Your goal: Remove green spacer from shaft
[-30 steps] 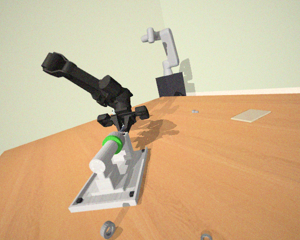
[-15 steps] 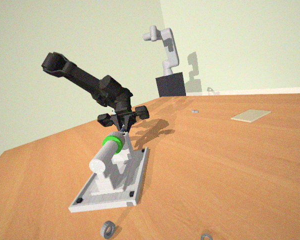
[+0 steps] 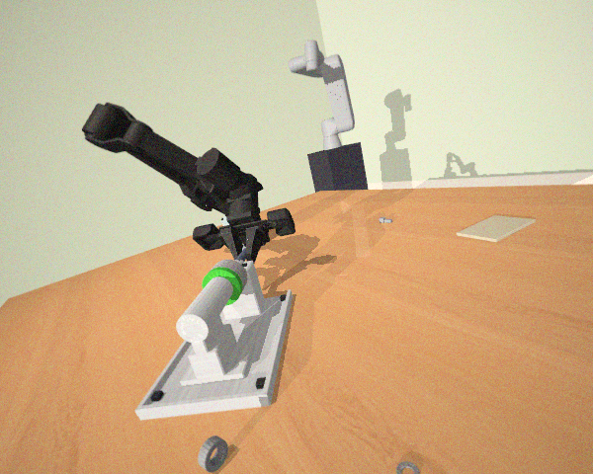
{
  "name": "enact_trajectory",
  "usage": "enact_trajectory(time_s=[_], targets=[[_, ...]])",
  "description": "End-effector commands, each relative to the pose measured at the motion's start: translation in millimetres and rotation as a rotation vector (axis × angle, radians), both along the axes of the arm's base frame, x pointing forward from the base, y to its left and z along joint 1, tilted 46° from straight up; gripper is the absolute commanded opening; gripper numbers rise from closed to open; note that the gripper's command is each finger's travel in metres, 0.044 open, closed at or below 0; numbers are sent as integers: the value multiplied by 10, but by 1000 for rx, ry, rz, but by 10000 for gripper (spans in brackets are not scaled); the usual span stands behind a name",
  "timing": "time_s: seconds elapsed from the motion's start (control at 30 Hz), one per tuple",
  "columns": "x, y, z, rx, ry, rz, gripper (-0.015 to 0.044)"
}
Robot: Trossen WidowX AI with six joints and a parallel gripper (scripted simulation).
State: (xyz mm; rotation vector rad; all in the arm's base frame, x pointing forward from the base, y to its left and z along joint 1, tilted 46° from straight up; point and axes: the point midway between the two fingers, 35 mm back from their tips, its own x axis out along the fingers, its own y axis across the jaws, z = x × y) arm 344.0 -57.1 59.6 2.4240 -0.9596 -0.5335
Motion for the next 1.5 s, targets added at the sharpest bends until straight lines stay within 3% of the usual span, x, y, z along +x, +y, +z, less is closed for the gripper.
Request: enact_trajectory(time_s=[0.0, 1.47], targets=[[-18, 5, -9, 2, -1, -1, 0], [-53, 18, -29, 2, -1, -1, 0]])
